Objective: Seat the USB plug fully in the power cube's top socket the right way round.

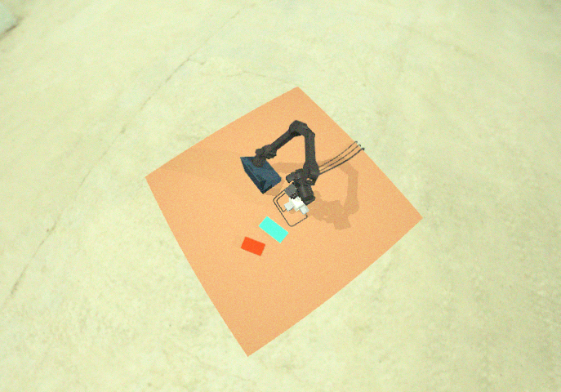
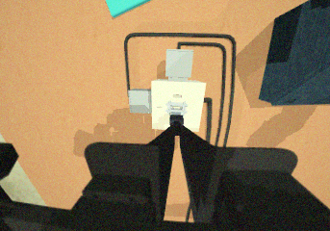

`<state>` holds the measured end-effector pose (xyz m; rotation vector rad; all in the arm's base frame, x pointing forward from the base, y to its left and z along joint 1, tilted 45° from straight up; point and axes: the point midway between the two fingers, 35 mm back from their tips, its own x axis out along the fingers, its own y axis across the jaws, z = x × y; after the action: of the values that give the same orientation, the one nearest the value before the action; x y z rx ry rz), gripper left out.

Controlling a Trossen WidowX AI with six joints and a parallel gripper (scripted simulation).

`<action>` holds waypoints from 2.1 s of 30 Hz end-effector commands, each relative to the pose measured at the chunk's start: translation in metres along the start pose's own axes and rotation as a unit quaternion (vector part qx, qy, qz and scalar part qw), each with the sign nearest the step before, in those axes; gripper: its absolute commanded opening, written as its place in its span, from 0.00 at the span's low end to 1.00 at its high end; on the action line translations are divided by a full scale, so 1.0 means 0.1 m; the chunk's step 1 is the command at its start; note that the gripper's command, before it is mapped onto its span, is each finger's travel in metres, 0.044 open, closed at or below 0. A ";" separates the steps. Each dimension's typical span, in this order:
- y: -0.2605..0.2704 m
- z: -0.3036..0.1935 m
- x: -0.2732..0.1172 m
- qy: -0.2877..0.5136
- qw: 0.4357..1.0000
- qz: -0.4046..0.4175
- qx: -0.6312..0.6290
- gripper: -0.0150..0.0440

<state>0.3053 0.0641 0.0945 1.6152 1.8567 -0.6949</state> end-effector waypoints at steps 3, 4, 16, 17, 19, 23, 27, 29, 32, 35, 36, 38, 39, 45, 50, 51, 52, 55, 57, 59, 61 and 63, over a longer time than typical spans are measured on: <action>0.00 0.00 0.00 -0.001 1.000 -0.001 -0.023 0.25; 0.00 0.00 0.00 0.000 1.000 -0.001 -0.032 0.25; 0.00 0.00 0.01 0.000 0.982 -0.001 -0.189 0.25; 0.00 0.00 0.01 0.000 0.979 -0.001 -0.201 0.25; 0.00 0.00 0.01 0.000 0.974 -0.001 -0.227 0.25; 0.00 0.00 0.01 0.000 0.961 -0.001 -0.277 0.25; 0.00 0.00 0.01 0.000 0.945 -0.001 -0.327 0.25; 0.00 0.00 0.01 0.000 0.936 -0.001 -0.352 0.25; 0.00 0.00 0.01 0.000 0.921 0.000 -0.388 0.25; 0.00 0.00 0.01 0.000 0.905 0.000 -0.424 0.25; 0.00 0.00 0.01 0.000 0.900 0.000 -0.436 0.25; 0.00 0.00 0.01 0.000 0.888 0.000 -0.460 0.25; 0.00 0.00 0.01 0.000 0.882 0.000 -0.471 0.25; 0.00 0.00 0.01 0.000 0.842 0.000 -0.539 0.25; 0.00 0.00 0.01 0.000 0.805 0.000 -0.593 0.25; 0.00 0.00 0.01 0.000 0.797 0.000 -0.603 0.25; 0.00 0.00 0.01 0.000 0.790 0.000 -0.614 0.25; 0.00 0.00 0.01 0.000 0.765 0.000 -0.644 0.25; 0.00 0.00 0.01 0.000 0.748 0.000 -0.664 0.25; 0.00 0.00 0.01 0.000 0.730 0.000 -0.683 0.25; 0.00 0.00 0.01 0.000 0.712 0.000 -0.702 0.25; 0.00 0.00 0.01 0.000 0.693 0.000 -0.721 0.25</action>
<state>0.3049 0.0642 0.0940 0.5622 1.5744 0.6553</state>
